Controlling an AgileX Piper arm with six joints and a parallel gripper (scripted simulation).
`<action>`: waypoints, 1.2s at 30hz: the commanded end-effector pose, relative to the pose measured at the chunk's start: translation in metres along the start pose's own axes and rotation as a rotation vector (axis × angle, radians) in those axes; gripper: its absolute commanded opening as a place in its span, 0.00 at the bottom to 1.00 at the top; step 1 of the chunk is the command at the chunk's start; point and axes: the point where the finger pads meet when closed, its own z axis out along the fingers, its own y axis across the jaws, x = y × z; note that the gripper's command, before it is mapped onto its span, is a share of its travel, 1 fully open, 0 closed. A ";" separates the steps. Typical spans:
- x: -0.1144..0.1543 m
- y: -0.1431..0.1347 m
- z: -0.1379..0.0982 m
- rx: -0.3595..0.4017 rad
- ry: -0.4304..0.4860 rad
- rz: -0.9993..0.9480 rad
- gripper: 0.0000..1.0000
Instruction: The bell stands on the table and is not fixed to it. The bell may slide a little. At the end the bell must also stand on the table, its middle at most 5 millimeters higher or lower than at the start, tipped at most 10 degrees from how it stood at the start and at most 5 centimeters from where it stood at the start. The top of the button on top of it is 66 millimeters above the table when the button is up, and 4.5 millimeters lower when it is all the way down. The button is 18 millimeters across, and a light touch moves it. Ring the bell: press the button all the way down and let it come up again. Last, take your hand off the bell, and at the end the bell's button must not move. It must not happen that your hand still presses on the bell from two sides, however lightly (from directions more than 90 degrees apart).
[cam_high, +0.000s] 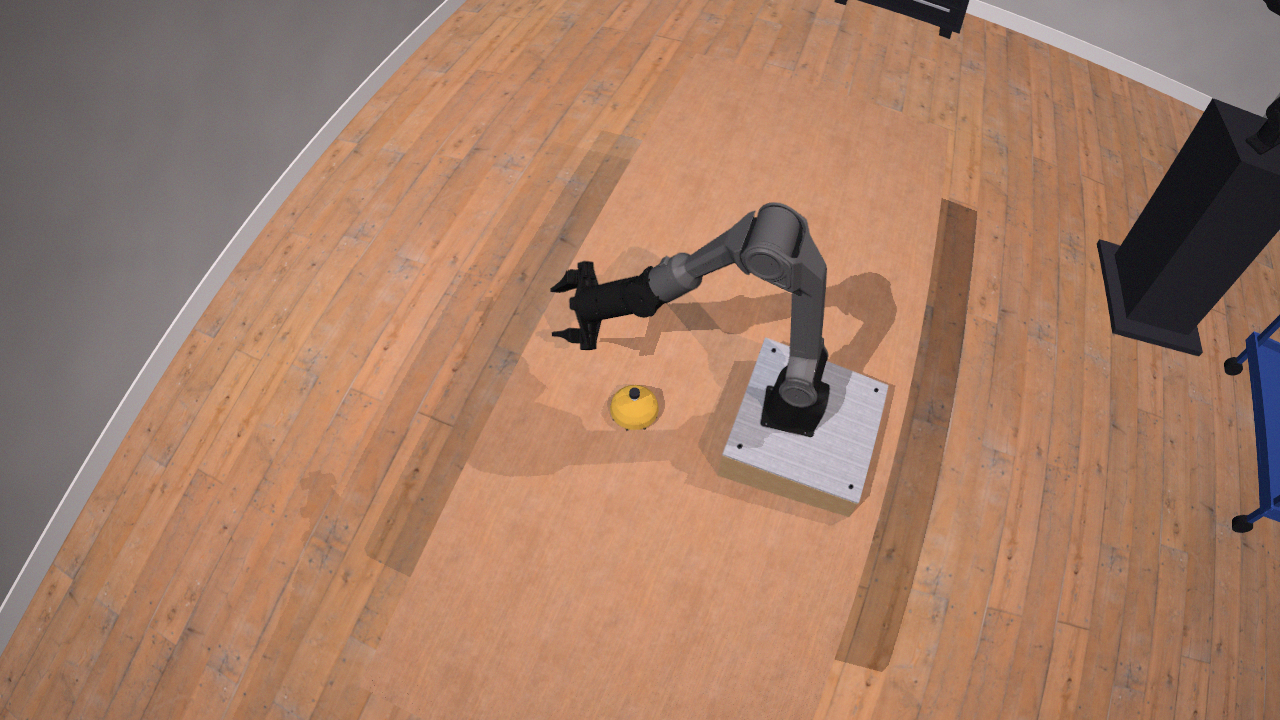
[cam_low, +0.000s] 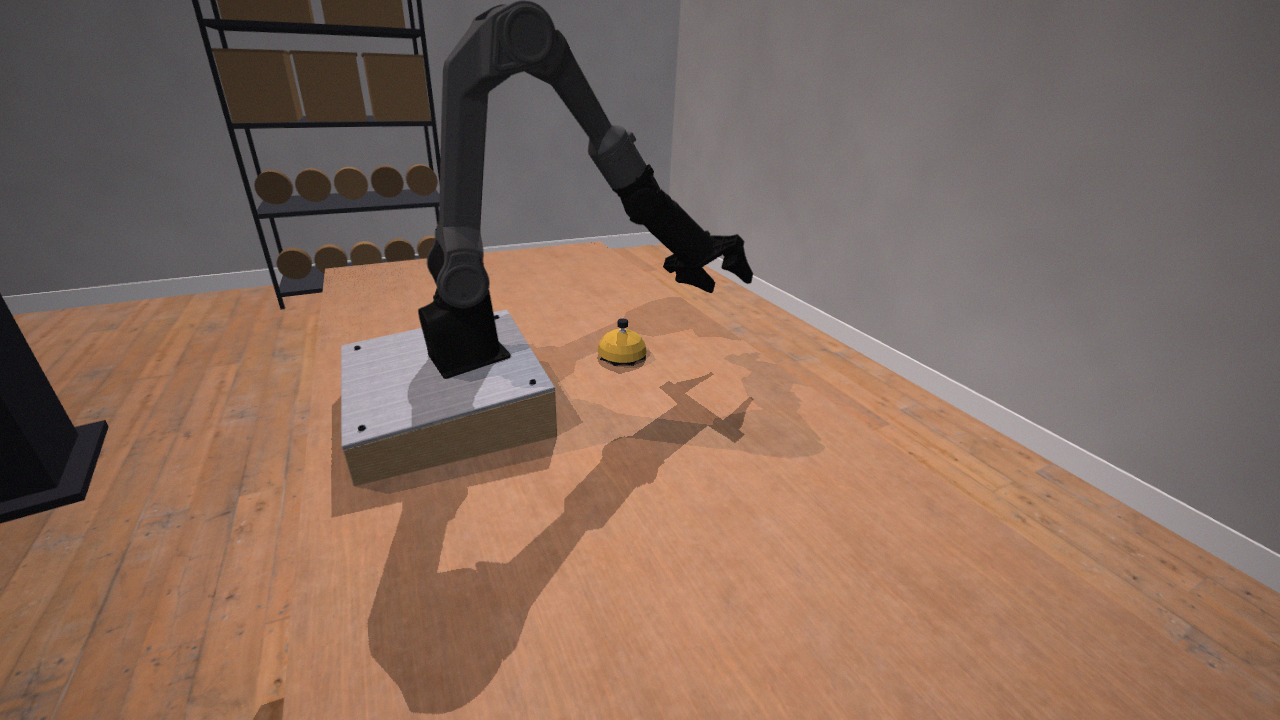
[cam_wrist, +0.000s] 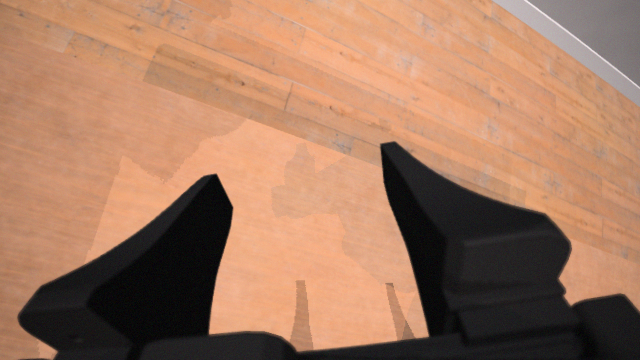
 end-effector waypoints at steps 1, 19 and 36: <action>-0.002 0.000 0.000 -0.017 -0.007 0.010 1.00; 0.002 0.046 -0.018 -0.211 0.130 0.171 1.00; 0.036 0.103 -0.093 -0.360 0.604 0.445 1.00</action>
